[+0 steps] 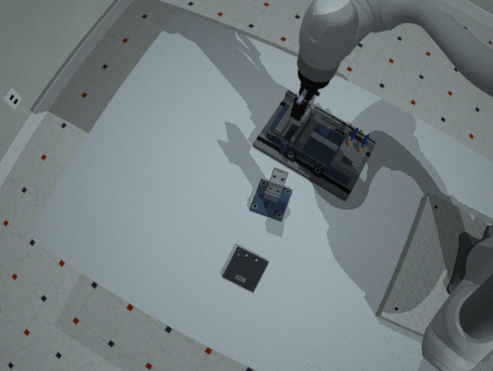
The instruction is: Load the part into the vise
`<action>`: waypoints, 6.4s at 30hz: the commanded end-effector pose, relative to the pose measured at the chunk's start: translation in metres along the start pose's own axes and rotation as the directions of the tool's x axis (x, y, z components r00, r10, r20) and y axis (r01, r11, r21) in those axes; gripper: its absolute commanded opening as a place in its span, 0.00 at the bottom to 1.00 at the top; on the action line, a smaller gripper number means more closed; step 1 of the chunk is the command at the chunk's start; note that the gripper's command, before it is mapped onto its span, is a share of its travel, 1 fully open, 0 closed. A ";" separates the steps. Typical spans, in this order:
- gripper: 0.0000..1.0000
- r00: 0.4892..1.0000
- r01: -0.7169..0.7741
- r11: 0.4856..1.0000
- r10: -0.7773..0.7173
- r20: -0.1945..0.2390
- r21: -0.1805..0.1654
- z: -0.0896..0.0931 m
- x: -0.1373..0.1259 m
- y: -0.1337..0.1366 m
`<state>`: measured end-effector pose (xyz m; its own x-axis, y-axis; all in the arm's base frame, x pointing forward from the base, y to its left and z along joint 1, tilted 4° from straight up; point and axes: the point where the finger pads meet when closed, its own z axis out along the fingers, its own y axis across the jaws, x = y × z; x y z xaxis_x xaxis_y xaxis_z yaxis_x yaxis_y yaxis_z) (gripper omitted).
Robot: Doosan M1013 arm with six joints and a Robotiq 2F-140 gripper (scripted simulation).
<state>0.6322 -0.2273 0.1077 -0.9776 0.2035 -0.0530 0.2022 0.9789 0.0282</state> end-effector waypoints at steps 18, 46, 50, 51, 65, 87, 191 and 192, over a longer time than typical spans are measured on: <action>0.00 1.000 0.002 1.000 -0.002 0.000 -0.008 0.007 0.001 0.004; 0.00 1.000 0.002 1.000 -0.002 0.000 -0.008 0.016 0.001 0.004; 0.00 1.000 0.002 1.000 -0.002 0.000 -0.008 0.017 0.001 0.004; 0.00 1.000 0.002 1.000 -0.002 0.000 -0.008 0.017 0.001 0.004; 0.00 1.000 0.002 1.000 -0.002 0.000 -0.008 0.021 0.001 0.004; 0.00 1.000 0.002 1.000 -0.002 0.000 -0.008 0.023 0.001 0.004; 0.00 1.000 0.002 1.000 -0.002 0.000 -0.008 0.023 -0.001 0.004; 0.00 1.000 0.002 1.000 -0.002 0.000 -0.008 0.023 -0.001 0.004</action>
<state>0.6333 -0.2264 0.0866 -0.9777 0.2041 -0.0505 0.2028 0.9788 0.0291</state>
